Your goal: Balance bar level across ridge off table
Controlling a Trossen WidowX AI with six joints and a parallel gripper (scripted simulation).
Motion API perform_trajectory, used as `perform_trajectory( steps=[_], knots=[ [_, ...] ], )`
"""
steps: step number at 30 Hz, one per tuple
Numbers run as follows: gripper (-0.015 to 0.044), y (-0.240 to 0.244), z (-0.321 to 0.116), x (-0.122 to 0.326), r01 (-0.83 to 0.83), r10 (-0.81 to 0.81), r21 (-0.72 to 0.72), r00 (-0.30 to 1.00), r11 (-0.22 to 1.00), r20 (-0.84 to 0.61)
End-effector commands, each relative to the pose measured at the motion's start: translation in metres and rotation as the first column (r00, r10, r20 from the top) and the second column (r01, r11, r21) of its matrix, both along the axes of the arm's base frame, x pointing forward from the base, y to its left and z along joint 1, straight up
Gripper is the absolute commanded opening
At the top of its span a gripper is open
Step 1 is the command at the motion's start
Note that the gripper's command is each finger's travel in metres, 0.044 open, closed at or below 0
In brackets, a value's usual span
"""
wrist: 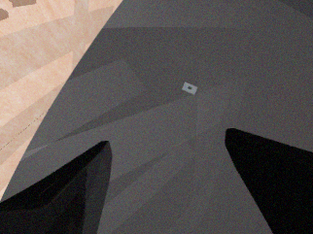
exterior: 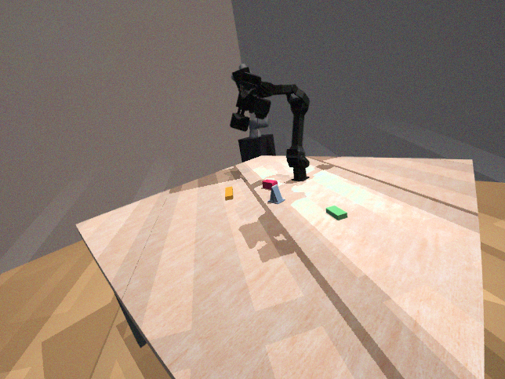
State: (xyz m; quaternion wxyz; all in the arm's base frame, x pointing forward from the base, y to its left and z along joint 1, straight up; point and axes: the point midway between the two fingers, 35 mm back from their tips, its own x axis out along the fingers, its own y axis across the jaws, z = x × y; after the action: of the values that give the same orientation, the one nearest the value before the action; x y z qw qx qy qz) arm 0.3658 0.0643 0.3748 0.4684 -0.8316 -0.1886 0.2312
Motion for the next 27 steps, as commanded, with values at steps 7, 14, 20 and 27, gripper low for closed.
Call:
perform_trajectory(
  steps=[7,14,20,27],
  knots=[
    [0.0315,-0.069,-0.067,0.031,0.333,-0.284,0.072,0.884,0.940,-0.372],
    [0.0315,-0.114,-0.114,0.033,0.551,-0.418,0.047,0.684,0.833,-0.598],
    [0.0315,-0.149,-0.149,0.025,0.708,-0.483,-0.014,0.467,0.706,-0.741],
    [0.0315,-0.185,-0.188,0.006,0.836,-0.502,-0.137,0.181,0.532,-0.845]
  ],
)
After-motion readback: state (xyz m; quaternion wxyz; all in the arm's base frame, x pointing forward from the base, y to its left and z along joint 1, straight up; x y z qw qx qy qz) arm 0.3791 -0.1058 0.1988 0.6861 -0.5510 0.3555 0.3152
